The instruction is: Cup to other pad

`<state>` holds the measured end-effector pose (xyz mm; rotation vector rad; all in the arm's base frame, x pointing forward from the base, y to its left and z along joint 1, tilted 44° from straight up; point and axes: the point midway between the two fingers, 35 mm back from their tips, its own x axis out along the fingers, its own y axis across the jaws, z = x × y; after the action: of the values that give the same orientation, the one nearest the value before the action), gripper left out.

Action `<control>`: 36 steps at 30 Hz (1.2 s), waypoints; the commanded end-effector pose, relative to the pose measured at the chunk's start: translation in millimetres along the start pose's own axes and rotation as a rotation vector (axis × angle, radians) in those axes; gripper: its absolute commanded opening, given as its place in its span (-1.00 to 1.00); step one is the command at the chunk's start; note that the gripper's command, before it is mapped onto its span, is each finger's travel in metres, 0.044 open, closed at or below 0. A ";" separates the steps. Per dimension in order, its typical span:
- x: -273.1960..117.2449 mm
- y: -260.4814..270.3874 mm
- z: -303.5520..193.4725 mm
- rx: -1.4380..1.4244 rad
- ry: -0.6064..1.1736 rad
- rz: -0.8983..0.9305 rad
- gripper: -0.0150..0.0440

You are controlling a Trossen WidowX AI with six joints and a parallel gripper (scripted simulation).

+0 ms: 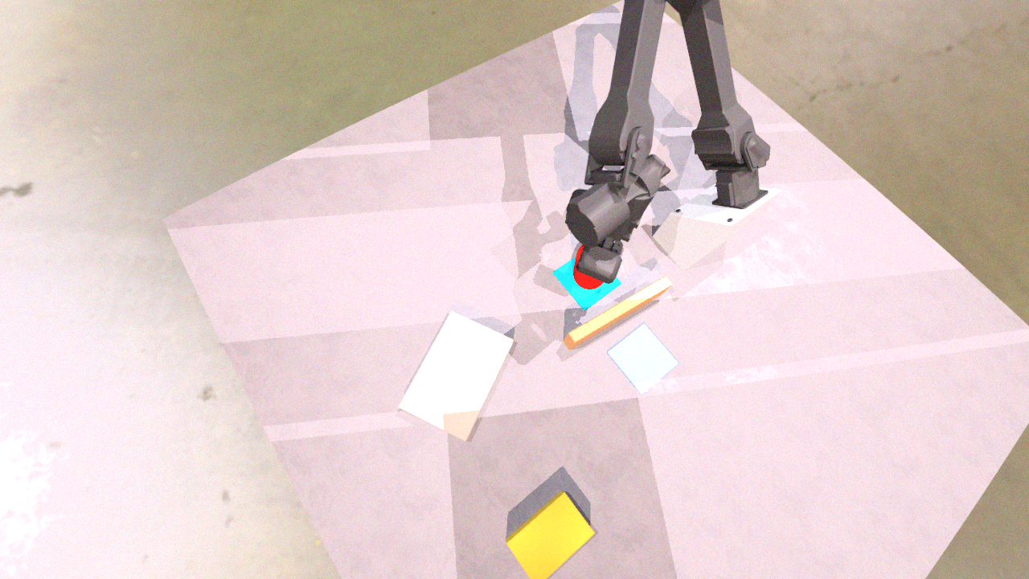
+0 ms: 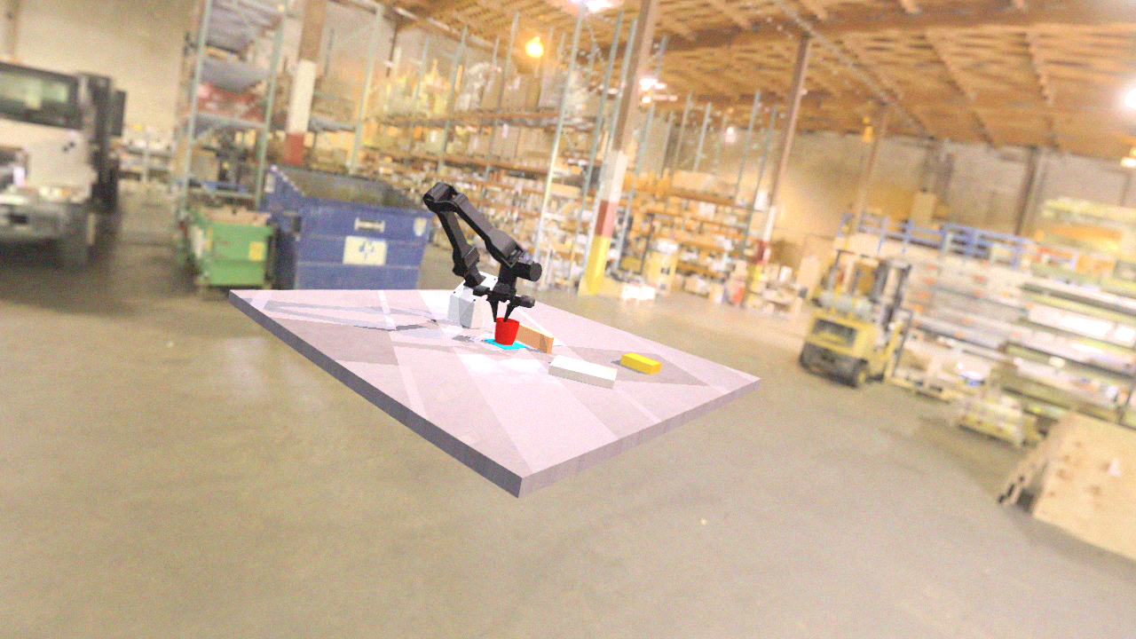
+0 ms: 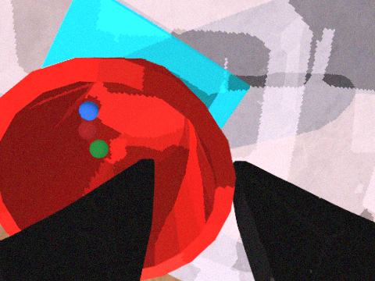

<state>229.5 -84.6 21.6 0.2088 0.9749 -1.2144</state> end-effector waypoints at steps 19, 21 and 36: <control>-27.7 1.0 -0.6 0.006 -0.001 0.006 -0.06; -30.0 0.7 -0.8 0.005 -0.002 0.006 -0.06; -32.9 -0.4 -2.1 -0.005 -0.003 0.000 0.83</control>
<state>227.3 -62.0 43.4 0.2042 0.9743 -1.2129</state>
